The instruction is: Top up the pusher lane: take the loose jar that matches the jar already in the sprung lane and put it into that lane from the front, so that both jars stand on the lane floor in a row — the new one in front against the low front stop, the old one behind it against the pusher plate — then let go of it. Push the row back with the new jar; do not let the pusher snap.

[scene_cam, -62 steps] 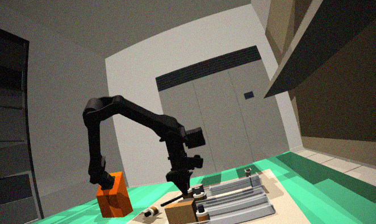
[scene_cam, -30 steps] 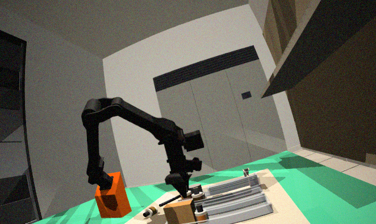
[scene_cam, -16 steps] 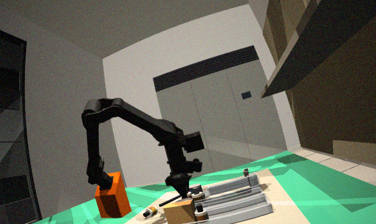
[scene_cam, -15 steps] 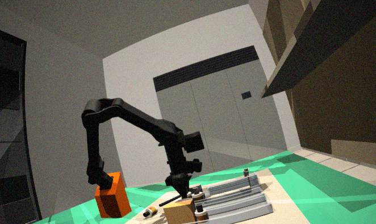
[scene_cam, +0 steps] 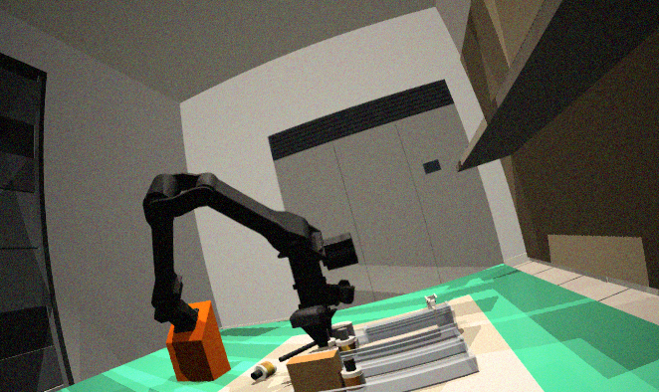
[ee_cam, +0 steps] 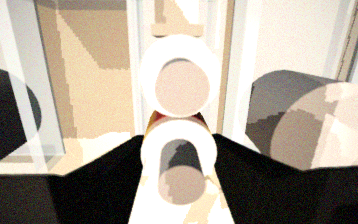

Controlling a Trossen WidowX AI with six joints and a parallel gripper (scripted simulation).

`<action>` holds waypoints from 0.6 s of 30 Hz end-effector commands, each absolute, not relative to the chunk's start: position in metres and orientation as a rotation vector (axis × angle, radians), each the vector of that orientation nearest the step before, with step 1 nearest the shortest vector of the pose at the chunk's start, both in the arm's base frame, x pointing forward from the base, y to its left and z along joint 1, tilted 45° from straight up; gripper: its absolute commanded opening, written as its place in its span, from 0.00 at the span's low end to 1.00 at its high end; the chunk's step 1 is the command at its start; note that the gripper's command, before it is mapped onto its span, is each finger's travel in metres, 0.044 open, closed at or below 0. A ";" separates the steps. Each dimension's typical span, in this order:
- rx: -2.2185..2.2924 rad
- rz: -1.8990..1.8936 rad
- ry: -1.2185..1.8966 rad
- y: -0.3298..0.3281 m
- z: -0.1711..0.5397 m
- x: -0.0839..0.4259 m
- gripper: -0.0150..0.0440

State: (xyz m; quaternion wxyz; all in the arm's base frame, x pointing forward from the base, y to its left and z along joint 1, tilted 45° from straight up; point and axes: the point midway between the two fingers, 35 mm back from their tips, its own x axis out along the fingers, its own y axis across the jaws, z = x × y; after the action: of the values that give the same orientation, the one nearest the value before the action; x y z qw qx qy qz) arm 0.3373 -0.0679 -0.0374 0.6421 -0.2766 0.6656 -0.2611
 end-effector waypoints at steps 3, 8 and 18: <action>-0.629 -0.603 1.507 -0.071 -0.039 0.339 0.25; -0.629 -0.603 1.507 -0.072 -0.040 0.339 0.25; -0.629 -0.603 1.507 -0.072 -0.040 0.337 0.25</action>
State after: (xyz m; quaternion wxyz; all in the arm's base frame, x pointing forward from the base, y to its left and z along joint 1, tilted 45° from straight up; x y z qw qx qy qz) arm 0.3357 -0.0705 -0.0403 0.6412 -0.2768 0.6658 -0.2626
